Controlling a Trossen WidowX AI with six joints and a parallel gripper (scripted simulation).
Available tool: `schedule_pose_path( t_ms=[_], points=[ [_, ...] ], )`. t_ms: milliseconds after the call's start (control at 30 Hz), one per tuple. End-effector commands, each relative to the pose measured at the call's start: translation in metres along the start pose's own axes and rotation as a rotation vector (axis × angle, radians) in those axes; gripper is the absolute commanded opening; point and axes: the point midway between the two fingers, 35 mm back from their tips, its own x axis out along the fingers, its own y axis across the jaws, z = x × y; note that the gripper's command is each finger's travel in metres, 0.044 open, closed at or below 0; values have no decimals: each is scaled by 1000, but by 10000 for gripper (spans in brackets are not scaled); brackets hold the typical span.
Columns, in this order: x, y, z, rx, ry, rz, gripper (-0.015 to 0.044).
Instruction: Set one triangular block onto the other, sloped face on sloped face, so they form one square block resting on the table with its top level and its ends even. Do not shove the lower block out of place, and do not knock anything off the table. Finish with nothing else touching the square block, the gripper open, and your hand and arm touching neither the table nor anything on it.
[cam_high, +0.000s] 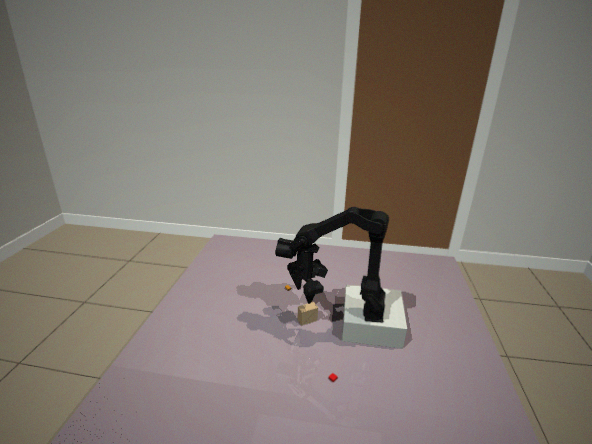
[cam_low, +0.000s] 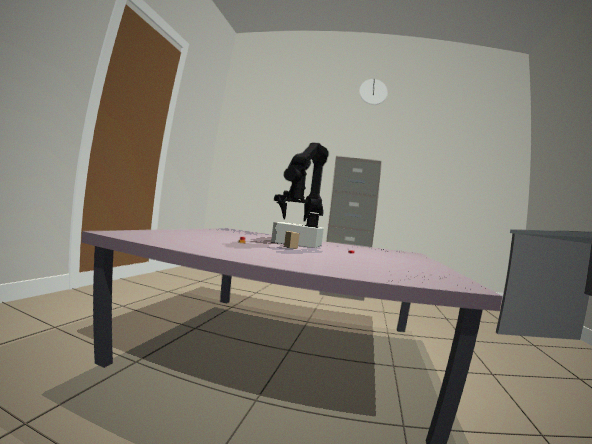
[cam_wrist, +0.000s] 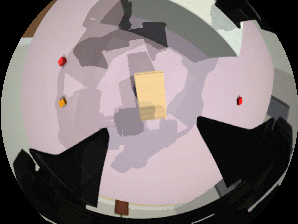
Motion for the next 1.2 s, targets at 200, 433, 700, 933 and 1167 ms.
schedule_pose_path(
  t_ms=[200,433,700,933,1167],
  points=[
    [-29,-1,1,0,13,12,440],
    [-29,-1,1,0,13,12,440],
    [-29,-1,1,0,13,12,440],
    [-29,-1,1,0,13,12,440],
    [-29,-1,1,0,13,12,440]
  ],
)
